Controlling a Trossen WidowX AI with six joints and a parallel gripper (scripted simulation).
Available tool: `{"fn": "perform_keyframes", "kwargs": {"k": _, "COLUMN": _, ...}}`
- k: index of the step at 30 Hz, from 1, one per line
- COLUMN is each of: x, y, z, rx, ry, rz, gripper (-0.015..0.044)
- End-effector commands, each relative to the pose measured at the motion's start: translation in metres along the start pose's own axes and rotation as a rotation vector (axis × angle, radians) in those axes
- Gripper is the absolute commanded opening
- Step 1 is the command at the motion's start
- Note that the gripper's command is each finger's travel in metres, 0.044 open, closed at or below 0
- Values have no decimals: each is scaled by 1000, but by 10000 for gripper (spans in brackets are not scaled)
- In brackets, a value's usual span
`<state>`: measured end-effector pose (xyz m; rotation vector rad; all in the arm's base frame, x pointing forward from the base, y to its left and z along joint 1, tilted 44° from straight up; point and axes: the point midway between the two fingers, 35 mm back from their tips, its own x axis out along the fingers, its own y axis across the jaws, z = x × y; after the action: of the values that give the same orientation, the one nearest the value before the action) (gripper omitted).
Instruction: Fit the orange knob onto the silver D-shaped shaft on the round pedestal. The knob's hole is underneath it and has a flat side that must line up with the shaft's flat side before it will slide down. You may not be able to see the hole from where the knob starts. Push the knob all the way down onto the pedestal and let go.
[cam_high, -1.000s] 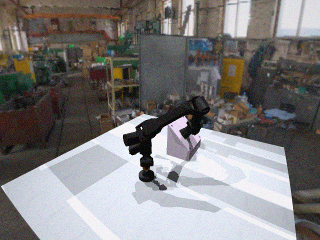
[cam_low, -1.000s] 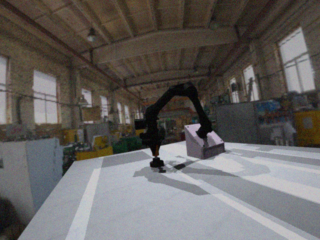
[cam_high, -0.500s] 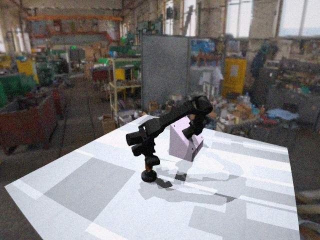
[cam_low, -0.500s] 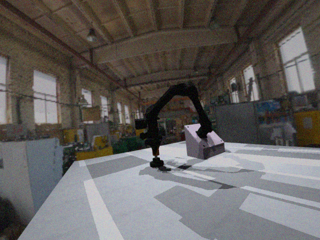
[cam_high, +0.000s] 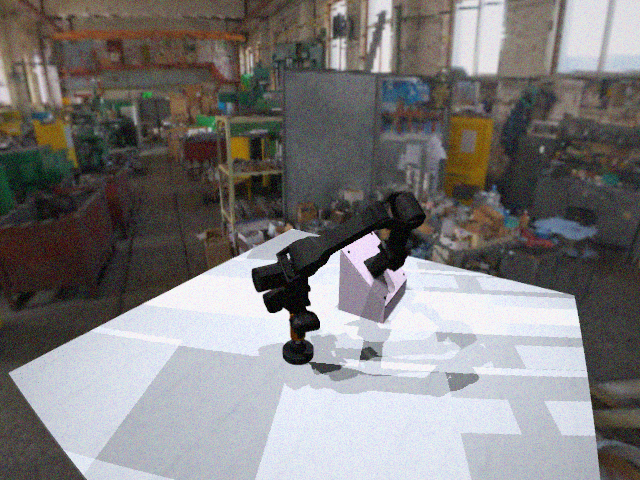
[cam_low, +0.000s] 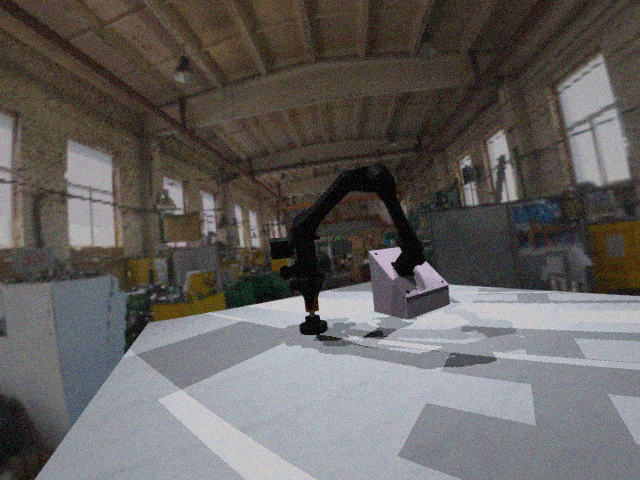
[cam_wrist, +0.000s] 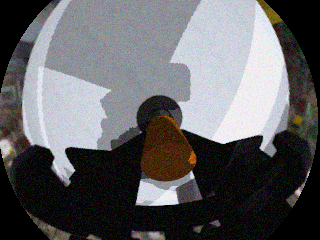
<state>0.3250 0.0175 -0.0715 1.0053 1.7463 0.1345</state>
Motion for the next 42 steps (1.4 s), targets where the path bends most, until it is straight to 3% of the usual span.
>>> {"fn": "perform_keyframes", "kwargs": {"k": 1, "x": -2, "y": 1, "z": 1, "rx": -5, "ry": -2, "rz": 2, "gripper": 0}}
{"fn": "perform_keyframes", "kwargs": {"k": 13, "x": -5, "y": 5, "z": 2, "rx": -215, "ry": -2, "rz": 2, "gripper": 0}}
{"fn": "perform_keyframes", "kwargs": {"k": 36, "x": -5, "y": 6, "z": 5, "rx": -215, "ry": -2, "rz": 2, "gripper": 0}}
{"fn": "perform_keyframes", "kwargs": {"k": 42, "x": -6, "y": 5, "z": 4, "rx": -384, "ry": -2, "rz": 2, "gripper": 0}}
